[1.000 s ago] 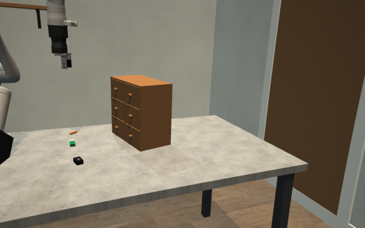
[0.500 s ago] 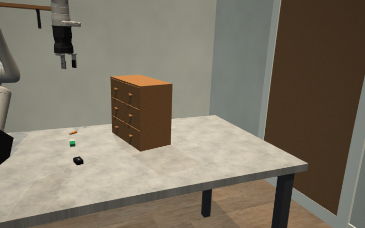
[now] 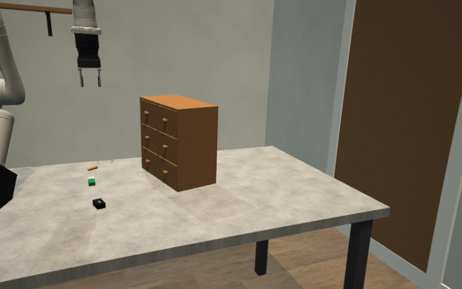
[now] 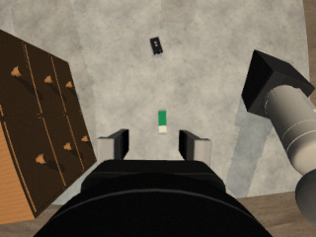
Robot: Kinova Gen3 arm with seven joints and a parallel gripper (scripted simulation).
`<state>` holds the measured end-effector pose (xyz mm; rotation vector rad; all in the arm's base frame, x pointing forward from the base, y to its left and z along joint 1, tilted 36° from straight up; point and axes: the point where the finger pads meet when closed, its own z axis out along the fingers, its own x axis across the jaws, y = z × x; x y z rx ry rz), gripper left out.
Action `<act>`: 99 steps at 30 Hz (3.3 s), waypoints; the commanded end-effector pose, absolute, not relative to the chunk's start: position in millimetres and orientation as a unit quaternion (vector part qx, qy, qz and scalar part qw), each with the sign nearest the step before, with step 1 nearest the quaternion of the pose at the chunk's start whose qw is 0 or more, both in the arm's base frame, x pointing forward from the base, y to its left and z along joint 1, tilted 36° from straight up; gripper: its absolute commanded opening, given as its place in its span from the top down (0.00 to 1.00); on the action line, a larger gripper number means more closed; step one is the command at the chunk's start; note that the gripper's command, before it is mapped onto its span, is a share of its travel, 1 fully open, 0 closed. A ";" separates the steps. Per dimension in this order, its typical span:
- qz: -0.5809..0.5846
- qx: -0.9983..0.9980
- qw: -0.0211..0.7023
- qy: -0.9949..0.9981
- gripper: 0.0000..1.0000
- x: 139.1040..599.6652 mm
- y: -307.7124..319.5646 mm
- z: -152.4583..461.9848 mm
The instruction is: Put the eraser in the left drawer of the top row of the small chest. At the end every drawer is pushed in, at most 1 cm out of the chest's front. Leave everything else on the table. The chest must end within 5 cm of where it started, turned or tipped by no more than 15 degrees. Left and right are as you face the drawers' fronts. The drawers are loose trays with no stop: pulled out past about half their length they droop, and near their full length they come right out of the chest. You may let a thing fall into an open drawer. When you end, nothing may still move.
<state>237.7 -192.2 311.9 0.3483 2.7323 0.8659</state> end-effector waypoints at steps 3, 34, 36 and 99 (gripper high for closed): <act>0.300 0.251 0.082 0.917 0.00 247.4 -192.0 315.5; 0.305 0.623 -0.061 0.718 0.00 259.9 -189.0 319.0; 0.304 0.632 -0.065 0.710 0.00 260.4 -189.0 319.1; 0.363 0.664 -0.011 0.654 0.00 282.6 -181.2 304.6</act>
